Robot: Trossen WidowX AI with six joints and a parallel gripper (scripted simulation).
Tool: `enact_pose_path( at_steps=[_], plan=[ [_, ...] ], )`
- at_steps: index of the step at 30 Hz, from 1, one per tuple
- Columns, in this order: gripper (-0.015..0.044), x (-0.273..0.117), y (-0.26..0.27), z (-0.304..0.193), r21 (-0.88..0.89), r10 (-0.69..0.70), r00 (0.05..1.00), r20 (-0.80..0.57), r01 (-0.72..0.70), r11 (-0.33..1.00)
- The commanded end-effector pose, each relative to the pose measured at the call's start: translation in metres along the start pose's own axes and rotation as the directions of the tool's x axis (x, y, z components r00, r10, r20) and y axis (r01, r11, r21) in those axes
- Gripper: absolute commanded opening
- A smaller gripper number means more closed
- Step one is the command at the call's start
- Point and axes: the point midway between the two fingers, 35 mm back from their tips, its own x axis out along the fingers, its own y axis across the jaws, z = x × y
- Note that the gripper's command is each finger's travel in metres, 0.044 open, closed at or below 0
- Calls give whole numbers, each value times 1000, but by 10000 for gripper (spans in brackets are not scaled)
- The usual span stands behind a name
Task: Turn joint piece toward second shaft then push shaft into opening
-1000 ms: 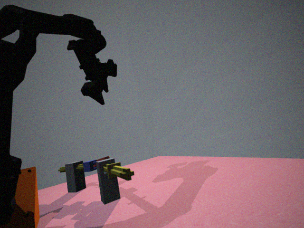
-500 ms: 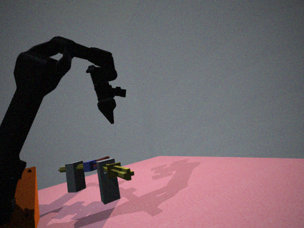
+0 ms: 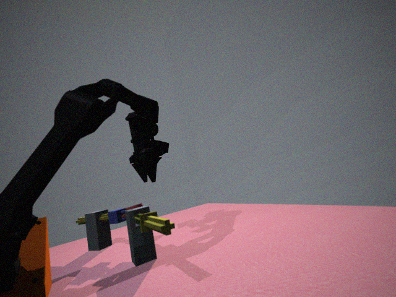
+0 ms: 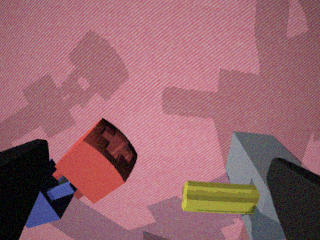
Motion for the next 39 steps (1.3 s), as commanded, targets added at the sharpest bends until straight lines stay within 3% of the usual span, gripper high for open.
enact_pose_path(
  at_steps=[1,13,26,39],
  plan=[
    [440,1,-1,2,3,-13,1000,3,13,1000],
    [440,17,0,2,327,-63,998,-2,61,943],
    [440,34,0,2,640,-118,993,-8,95,762],
    [440,52,-1,3,671,-124,992,-8,97,735]
  ],
)
